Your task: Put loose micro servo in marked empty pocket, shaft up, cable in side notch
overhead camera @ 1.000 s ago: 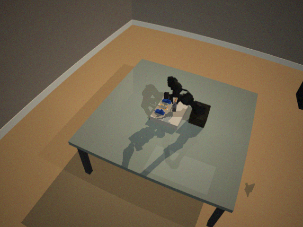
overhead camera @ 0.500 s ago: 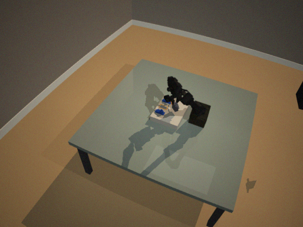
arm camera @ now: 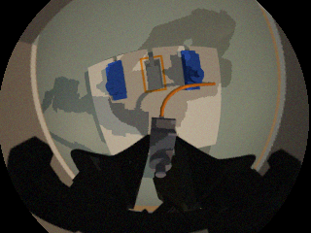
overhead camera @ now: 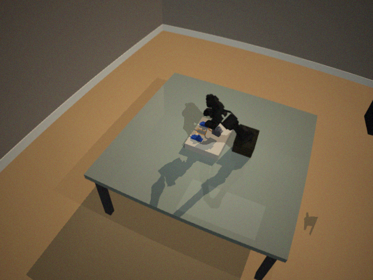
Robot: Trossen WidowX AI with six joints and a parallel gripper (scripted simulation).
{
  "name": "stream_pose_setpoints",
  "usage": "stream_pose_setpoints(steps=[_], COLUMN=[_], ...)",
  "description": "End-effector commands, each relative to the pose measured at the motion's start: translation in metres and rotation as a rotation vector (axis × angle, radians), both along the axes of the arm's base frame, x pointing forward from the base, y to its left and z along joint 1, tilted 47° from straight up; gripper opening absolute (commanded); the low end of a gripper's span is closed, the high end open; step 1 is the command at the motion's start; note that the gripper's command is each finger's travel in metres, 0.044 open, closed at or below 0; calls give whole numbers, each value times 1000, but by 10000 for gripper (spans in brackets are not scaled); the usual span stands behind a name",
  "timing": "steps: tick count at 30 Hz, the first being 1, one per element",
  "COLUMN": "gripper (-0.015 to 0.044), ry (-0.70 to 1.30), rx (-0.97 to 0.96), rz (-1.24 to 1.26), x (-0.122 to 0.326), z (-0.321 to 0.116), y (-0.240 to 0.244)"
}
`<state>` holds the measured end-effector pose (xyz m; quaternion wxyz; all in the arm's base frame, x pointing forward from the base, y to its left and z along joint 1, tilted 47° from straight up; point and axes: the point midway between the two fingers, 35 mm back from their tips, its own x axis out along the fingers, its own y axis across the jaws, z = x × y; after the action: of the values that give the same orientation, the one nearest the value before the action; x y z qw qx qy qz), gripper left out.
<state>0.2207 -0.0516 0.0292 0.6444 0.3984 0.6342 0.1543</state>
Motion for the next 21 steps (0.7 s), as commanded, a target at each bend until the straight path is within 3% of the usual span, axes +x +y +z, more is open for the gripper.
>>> stream_pose_setpoints(steps=[1,11,21], gripper=[0,0,0], ry=[-101,-137,-139], rx=[-18,-26,-26], rz=[98,133,133], x=[0,4,41], z=[1,1,2], y=[1,0,-8])
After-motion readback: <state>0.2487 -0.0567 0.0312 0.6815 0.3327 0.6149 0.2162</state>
